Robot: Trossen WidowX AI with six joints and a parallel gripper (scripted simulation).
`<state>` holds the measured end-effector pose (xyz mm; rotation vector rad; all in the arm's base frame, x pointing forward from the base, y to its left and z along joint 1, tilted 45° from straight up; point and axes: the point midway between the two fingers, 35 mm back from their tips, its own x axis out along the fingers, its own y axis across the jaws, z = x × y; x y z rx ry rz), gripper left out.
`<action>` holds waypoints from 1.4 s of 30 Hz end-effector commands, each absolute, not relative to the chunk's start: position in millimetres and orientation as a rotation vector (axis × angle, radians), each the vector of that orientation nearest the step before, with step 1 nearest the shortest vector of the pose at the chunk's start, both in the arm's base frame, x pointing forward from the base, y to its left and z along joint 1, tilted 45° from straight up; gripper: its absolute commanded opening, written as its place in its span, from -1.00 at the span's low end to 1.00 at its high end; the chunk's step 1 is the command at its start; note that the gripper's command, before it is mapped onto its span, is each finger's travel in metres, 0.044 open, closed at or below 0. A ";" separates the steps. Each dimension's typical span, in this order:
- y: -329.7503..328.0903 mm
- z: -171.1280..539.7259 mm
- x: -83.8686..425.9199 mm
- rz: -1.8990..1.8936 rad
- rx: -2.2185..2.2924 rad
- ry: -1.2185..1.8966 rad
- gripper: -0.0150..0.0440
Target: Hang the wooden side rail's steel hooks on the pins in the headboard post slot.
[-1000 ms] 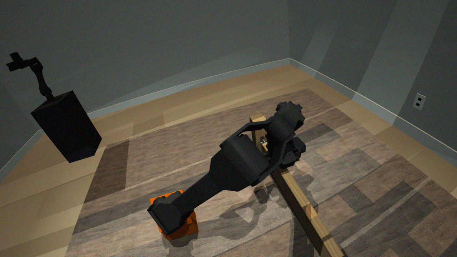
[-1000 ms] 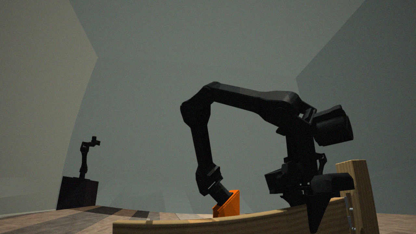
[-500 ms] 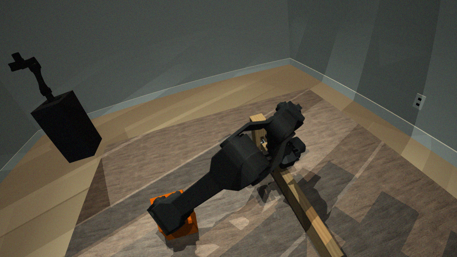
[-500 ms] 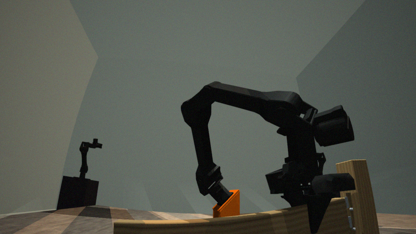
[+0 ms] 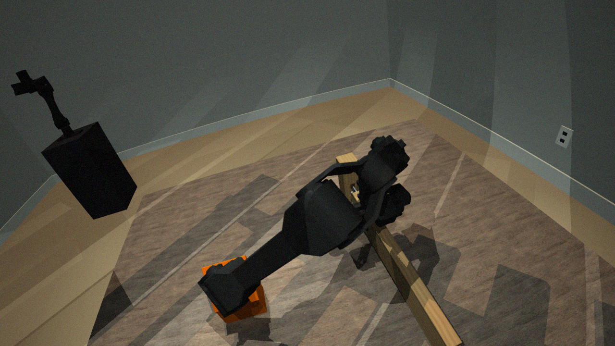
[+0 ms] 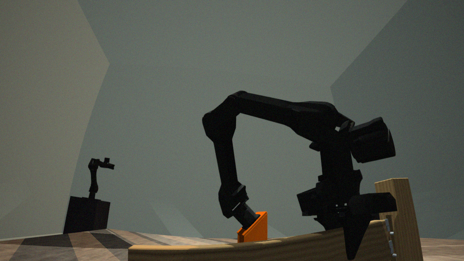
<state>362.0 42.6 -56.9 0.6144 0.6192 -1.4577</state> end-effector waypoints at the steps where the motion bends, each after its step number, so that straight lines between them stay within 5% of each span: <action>1: 47.6 -56.9 362.7 -1.447 0.617 0.619 -0.49; 42: 50.6 -59.8 363.7 -1.447 0.618 0.619 -0.49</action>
